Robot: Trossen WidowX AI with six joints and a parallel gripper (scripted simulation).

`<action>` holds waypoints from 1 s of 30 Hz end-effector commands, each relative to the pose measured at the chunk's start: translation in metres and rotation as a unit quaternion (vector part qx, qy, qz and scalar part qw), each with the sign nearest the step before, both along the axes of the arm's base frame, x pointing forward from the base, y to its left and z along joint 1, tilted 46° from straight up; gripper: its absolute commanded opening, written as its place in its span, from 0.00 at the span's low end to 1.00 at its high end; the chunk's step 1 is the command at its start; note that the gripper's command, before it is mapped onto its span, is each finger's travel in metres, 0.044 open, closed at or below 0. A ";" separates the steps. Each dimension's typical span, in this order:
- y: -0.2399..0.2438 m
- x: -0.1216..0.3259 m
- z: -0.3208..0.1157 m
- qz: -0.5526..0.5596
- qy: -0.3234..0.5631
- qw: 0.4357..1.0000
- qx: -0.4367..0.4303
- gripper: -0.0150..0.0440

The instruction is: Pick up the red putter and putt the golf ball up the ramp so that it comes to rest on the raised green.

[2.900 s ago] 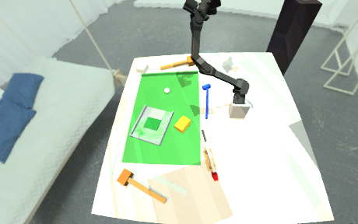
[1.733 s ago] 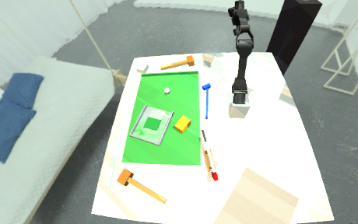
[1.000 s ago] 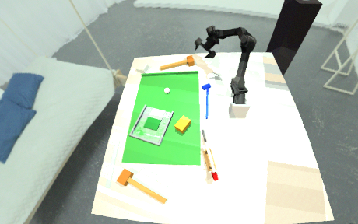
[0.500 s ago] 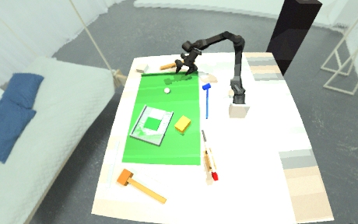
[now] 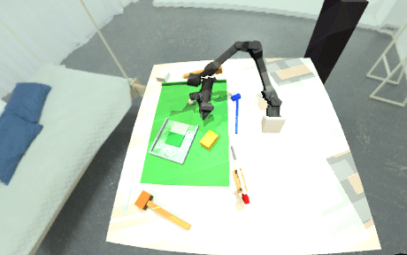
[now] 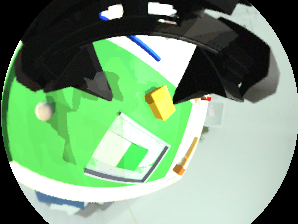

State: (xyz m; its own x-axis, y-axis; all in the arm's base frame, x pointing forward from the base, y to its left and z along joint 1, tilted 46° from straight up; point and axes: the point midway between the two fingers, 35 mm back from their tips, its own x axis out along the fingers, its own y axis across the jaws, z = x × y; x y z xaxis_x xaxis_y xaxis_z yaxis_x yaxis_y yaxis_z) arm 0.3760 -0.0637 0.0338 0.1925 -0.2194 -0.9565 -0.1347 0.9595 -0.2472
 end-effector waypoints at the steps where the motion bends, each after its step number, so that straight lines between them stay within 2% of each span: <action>1: 0.046 -0.018 -0.040 0.136 0.089 0.986 -0.024 1.00; 6: 0.107 -0.059 -0.092 0.346 0.212 0.912 -0.063 1.00; 11: 0.151 -0.118 -0.137 0.545 0.334 0.761 -0.106 1.00; 13: 0.157 -0.135 -0.146 0.590 0.363 0.711 -0.118 1.00; 30: 0.139 -0.139 -0.175 0.595 0.367 0.705 -0.120 1.00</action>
State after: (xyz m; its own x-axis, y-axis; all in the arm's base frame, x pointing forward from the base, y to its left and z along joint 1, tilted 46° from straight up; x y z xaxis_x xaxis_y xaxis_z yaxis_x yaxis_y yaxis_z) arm 0.2382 0.0818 -0.1357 -0.1510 -0.4877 -0.8599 -0.9852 0.0023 0.1717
